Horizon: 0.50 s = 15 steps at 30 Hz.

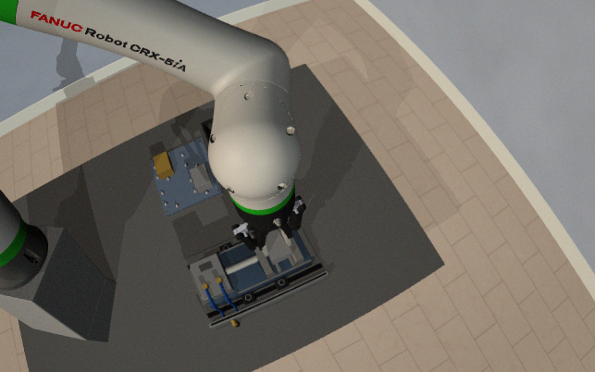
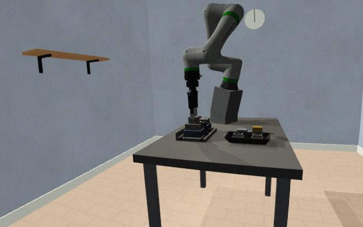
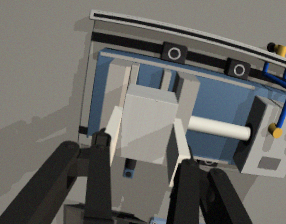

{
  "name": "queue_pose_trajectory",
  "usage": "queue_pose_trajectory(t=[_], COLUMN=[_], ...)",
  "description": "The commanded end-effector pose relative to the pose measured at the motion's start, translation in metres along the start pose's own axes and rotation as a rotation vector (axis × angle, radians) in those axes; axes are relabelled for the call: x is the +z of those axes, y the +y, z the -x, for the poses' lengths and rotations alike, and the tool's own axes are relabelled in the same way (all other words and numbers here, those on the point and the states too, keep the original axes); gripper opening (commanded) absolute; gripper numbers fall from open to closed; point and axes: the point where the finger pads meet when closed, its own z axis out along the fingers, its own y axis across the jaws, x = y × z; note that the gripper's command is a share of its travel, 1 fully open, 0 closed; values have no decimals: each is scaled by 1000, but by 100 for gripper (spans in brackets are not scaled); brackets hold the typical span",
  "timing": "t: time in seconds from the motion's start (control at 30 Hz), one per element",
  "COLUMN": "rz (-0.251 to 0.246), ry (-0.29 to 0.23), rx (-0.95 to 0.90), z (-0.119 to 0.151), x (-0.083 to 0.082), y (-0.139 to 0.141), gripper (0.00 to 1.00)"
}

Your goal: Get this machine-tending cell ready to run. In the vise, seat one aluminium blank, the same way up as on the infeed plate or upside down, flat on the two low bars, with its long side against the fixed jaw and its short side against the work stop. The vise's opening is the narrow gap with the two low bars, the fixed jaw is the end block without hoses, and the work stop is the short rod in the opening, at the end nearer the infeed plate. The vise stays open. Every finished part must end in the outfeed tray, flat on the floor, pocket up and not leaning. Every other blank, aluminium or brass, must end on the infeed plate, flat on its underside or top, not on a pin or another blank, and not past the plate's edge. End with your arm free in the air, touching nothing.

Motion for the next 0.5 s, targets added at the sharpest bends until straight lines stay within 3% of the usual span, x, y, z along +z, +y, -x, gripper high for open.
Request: queue_pose_trajectory(t=[0.0,0.47], rz=[0,0], ry=[0,0], rx=[0,0], z=[0,0], x=[0,4], y=[0,0], gripper=[0,0])
